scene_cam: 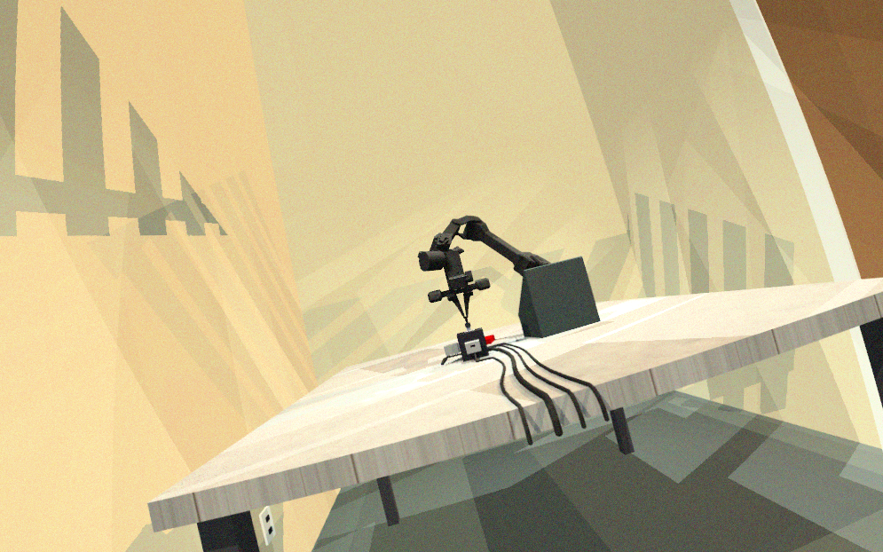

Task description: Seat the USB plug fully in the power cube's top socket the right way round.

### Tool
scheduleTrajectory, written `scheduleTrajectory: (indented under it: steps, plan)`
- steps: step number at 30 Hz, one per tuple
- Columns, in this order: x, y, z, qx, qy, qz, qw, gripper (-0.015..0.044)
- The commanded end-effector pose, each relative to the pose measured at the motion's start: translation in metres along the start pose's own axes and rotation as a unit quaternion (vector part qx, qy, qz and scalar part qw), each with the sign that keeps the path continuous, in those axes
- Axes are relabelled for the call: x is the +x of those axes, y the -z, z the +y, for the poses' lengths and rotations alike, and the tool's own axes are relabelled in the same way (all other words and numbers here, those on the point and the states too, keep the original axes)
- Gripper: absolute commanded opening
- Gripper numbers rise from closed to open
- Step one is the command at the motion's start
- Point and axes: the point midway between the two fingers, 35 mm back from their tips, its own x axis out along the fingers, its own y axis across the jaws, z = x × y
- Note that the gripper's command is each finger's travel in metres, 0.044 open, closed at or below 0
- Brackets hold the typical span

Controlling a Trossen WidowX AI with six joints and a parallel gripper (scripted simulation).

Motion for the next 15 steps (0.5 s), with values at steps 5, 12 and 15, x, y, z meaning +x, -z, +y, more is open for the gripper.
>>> scheduleTrajectory:
  steps: [5, 12, 15]
  plan:
    - [0.0012, -0.0004, 0.0003, -0.002, -0.001, -0.002, 1.0, 0.0]
    - [0.002, -0.0003, 0.0003, -0.002, -0.001, -0.001, 1.0, 0.0]
    - [0.0024, -0.0003, 0.0003, -0.002, -0.001, -0.001, 1.0, 0.0]
